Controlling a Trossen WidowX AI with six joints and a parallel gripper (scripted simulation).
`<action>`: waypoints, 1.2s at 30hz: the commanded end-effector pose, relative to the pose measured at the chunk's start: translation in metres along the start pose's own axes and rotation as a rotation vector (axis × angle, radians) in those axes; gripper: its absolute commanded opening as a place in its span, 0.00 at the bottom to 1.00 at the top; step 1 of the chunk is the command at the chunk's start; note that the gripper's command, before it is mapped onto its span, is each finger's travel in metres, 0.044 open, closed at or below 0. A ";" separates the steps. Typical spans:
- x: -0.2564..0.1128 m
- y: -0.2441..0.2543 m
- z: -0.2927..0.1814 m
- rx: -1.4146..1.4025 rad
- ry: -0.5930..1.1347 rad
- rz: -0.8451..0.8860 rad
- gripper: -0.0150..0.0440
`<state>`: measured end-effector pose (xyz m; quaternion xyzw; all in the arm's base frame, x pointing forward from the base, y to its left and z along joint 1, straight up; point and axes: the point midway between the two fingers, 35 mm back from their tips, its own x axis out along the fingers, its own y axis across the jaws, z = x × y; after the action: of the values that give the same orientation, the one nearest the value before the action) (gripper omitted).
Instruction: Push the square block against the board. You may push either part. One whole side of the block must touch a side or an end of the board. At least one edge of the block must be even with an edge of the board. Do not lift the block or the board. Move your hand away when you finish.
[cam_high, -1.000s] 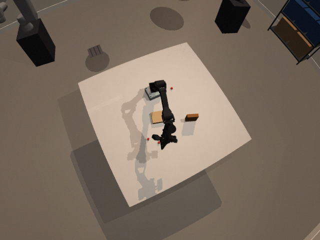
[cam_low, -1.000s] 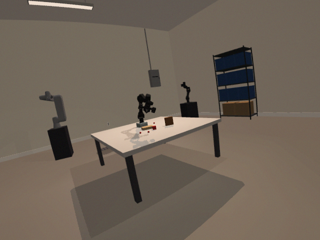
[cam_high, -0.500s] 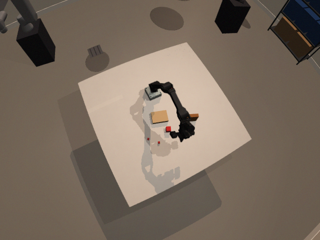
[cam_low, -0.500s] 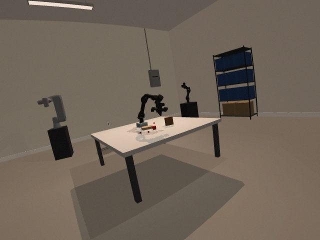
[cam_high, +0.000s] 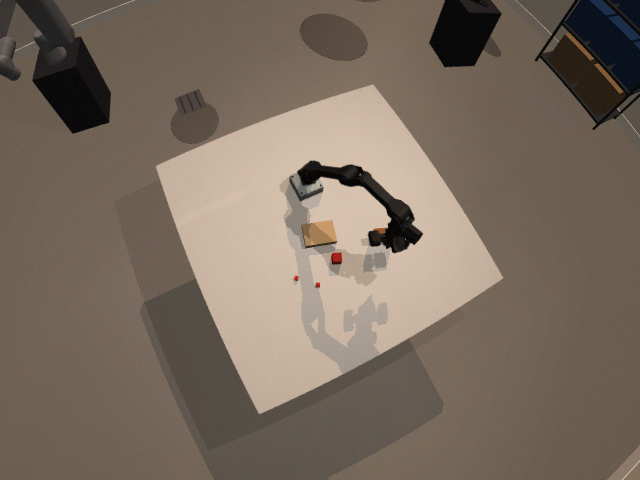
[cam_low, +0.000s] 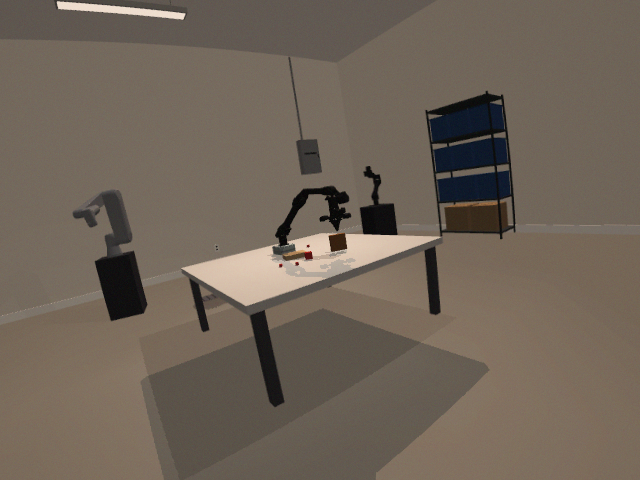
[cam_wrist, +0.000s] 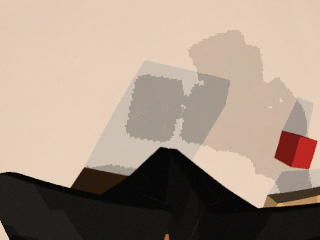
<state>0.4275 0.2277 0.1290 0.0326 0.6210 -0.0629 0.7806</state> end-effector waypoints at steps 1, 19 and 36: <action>-0.008 0.017 -0.031 0.034 0.080 -0.022 0.25; 0.038 0.019 -0.046 0.043 0.194 0.054 0.25; 0.035 0.022 -0.061 0.043 0.196 0.053 0.25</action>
<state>0.3823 0.2527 0.0767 0.0673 0.6938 -0.0552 0.7149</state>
